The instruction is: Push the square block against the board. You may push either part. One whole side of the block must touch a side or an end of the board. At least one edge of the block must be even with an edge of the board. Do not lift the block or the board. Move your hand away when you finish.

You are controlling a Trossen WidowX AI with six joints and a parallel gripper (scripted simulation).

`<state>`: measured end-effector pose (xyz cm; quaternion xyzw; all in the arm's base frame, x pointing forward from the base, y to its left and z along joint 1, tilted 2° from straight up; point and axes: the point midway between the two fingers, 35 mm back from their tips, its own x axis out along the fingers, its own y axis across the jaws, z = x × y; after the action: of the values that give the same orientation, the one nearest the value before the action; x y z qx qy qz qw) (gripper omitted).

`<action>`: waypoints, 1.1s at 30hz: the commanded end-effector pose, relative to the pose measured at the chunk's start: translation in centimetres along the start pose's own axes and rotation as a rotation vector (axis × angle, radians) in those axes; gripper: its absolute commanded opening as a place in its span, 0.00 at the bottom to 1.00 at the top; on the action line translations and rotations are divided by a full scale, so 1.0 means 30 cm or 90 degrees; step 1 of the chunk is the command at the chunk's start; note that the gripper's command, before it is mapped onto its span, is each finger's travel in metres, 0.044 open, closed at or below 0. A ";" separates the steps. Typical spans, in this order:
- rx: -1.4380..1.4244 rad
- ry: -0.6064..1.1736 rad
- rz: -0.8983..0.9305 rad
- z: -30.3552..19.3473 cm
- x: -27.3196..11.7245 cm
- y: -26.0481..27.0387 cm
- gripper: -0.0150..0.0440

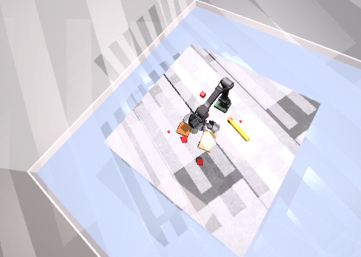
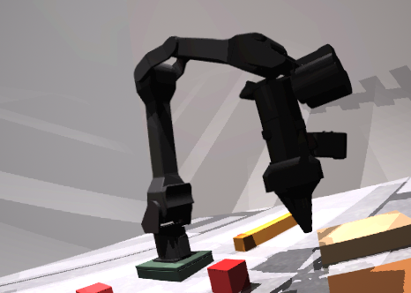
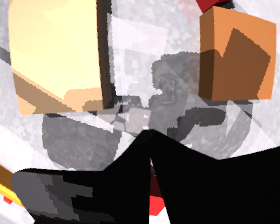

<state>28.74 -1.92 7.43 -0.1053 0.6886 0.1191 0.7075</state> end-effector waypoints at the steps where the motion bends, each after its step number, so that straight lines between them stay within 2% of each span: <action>1: 0.002 0.009 0.010 -0.025 0.009 0.185 0.25; 4: 0.002 0.012 0.014 -0.051 0.011 0.285 0.25; 10: 0.002 0.012 0.015 -0.053 0.022 0.292 0.25; 13: 0.002 0.012 0.015 -0.054 0.156 0.295 0.25; 15: 0.002 0.012 0.015 -0.059 0.196 0.297 0.25; 33: 0.002 0.011 0.015 -0.003 0.195 0.296 0.25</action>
<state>25.54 6.41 1.71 -0.0998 0.6964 0.1256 0.6995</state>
